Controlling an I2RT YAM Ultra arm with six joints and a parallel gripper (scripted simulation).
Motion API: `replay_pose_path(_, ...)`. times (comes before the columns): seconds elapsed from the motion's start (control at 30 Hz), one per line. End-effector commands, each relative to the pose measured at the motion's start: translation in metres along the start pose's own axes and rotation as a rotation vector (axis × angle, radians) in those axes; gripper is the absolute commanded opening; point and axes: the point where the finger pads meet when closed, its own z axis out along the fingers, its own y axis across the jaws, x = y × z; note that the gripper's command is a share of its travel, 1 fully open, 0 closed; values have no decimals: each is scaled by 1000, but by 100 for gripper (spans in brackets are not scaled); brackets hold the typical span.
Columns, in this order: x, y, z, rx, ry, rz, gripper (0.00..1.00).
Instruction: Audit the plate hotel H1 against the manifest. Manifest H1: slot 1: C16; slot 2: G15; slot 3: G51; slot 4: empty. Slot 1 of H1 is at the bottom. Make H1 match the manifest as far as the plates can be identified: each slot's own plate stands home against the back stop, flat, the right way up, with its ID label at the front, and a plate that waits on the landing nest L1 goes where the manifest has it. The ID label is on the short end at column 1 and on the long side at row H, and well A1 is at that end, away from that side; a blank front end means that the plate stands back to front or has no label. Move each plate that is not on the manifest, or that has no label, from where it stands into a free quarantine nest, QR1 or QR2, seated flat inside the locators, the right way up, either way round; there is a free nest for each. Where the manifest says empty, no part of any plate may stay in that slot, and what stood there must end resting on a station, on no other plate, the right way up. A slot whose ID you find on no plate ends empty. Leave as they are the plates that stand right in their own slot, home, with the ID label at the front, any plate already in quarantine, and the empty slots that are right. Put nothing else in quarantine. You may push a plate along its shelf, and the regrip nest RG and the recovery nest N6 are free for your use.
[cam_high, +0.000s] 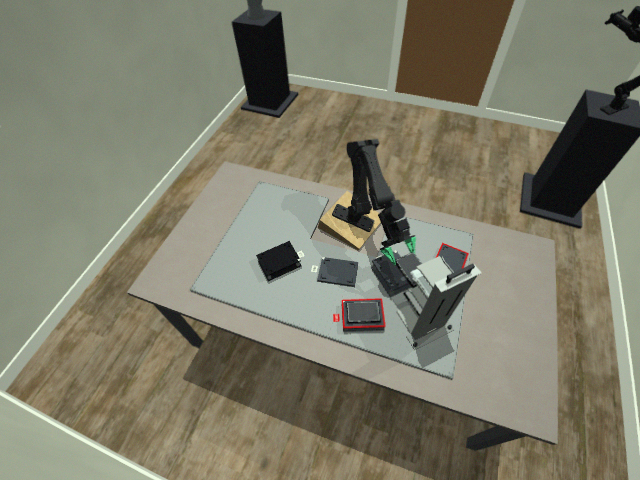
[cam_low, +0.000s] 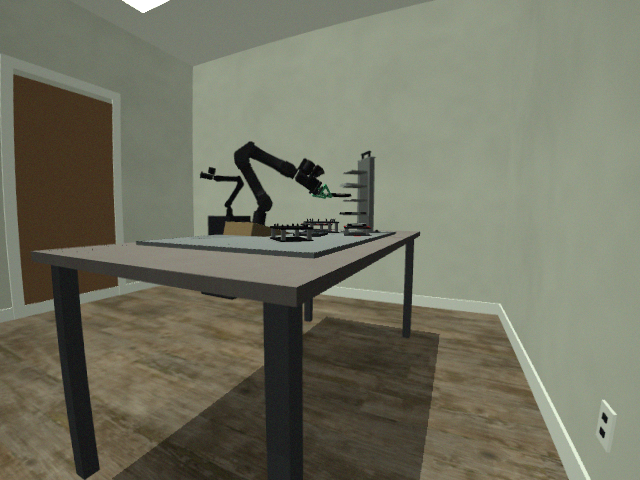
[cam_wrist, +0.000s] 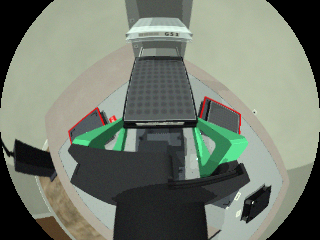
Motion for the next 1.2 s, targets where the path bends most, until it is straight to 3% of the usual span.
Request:
replay_pose_path(0.0,-15,2,0,-2,-50,-5,86)
replay_pose_path(0.4,-21,3,6,-6,-54,-7,86)
replay_pose_path(0.43,-28,4,1,-4,-78,-10,86)
replay_pose_path(0.5,-22,3,8,-4,-55,-6,86)
replay_pose_path(0.97,-26,3,15,-4,-55,-6,86)
replay_pose_path(1.0,-34,4,9,-6,-82,-10,86)
replay_pose_path(1.07,-27,4,17,-6,-55,-7,86)
replay_pose_path(1.17,-28,4,19,-6,-55,-6,86)
